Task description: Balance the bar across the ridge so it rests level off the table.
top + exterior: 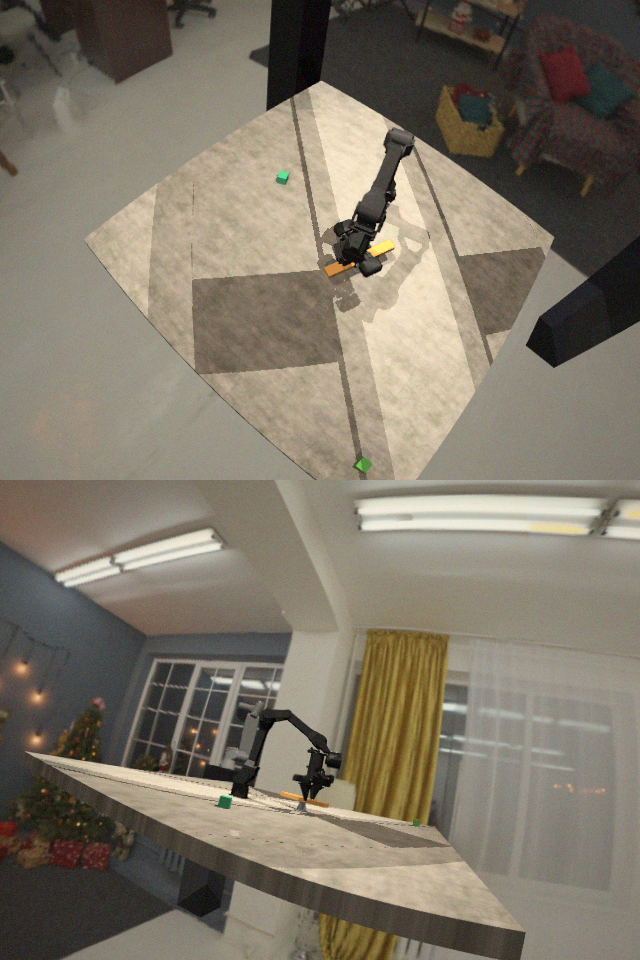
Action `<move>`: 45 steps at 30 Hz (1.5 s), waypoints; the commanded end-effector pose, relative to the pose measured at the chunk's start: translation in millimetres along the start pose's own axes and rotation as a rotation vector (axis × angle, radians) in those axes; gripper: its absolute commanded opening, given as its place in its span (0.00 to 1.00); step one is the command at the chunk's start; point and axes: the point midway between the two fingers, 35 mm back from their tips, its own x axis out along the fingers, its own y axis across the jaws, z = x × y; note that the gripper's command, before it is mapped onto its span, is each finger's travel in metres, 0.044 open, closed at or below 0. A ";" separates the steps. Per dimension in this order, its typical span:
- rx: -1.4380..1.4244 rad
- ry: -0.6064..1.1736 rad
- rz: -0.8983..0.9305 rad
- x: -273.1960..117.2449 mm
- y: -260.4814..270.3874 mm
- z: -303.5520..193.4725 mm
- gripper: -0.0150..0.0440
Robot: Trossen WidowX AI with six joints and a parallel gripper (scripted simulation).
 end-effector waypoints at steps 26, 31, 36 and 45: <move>0.000 0.000 0.000 -43.3 3.1 3.9 1.00; 0.000 0.000 0.000 -98.0 0.5 0.5 1.00; 0.000 0.000 0.000 -100.0 0.3 0.2 1.00; 0.000 0.000 0.000 -100.0 0.3 0.2 1.00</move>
